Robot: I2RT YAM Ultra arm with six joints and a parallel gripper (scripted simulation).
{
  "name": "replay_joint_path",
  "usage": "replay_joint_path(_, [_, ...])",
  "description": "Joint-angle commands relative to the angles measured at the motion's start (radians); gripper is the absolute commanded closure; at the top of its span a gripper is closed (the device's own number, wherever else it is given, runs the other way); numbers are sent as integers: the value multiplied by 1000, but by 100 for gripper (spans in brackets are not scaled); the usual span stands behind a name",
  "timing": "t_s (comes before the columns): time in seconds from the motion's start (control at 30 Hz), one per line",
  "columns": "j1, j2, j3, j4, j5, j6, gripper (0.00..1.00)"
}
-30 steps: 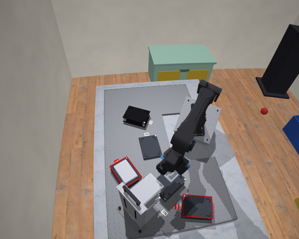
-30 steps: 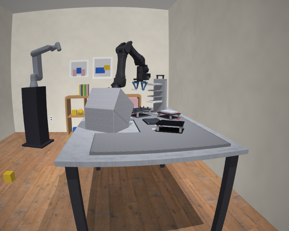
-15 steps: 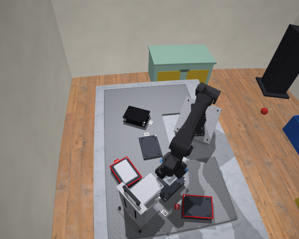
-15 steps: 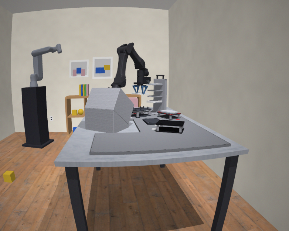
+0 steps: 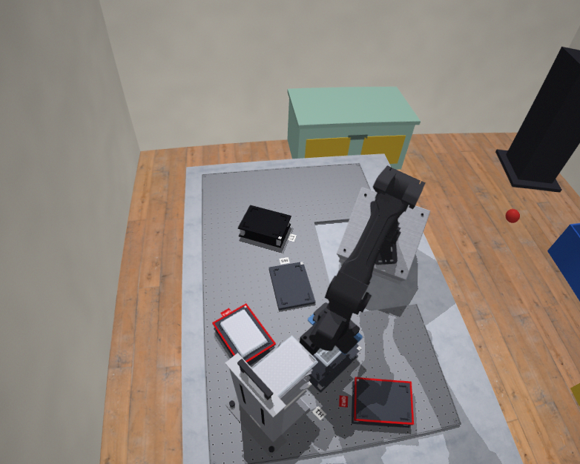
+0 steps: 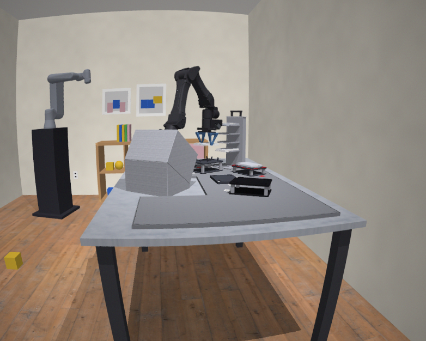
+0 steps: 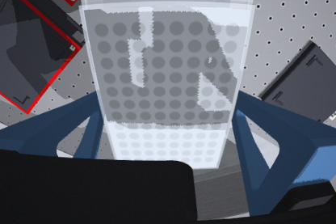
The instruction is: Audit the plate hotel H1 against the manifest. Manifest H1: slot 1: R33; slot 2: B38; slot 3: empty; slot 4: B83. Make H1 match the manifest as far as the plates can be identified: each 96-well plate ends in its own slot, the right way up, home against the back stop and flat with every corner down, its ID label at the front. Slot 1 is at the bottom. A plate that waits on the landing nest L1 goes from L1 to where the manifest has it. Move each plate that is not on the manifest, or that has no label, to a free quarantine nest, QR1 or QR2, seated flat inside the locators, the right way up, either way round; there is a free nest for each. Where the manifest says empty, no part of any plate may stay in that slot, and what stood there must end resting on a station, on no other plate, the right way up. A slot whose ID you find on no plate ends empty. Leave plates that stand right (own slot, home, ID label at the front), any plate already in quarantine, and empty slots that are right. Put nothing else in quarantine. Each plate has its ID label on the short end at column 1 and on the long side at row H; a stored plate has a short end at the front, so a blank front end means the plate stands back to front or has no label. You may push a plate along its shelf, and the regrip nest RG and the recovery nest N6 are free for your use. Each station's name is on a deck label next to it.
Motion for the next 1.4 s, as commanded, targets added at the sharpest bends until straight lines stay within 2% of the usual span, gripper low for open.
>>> replay_joint_path(0.0, [7, 23, -28, 61, 10, 7, 14])
replay_joint_path(0.2, [15, 52, -55, 116, 12, 10, 14])
replay_joint_path(0.23, [11, 26, -19, 117, 12, 9, 14])
replay_joint_path(0.27, [8, 17, -11, 116, 12, 9, 14])
replay_joint_path(0.43, [8, 14, -10, 113, 12, 8, 14])
replay_joint_path(0.77, [8, 13, -58, 117, 12, 8, 14])
replay_joint_path(1.0, [8, 10, -64, 113, 12, 8, 14])
replay_joint_path(1.03, [8, 8, -33, 109, 12, 9, 14])
replay_joint_path(1.07, [8, 8, -31, 114, 12, 9, 14])
replay_joint_path(1.37, [14, 18, -74, 137, 12, 10, 14])
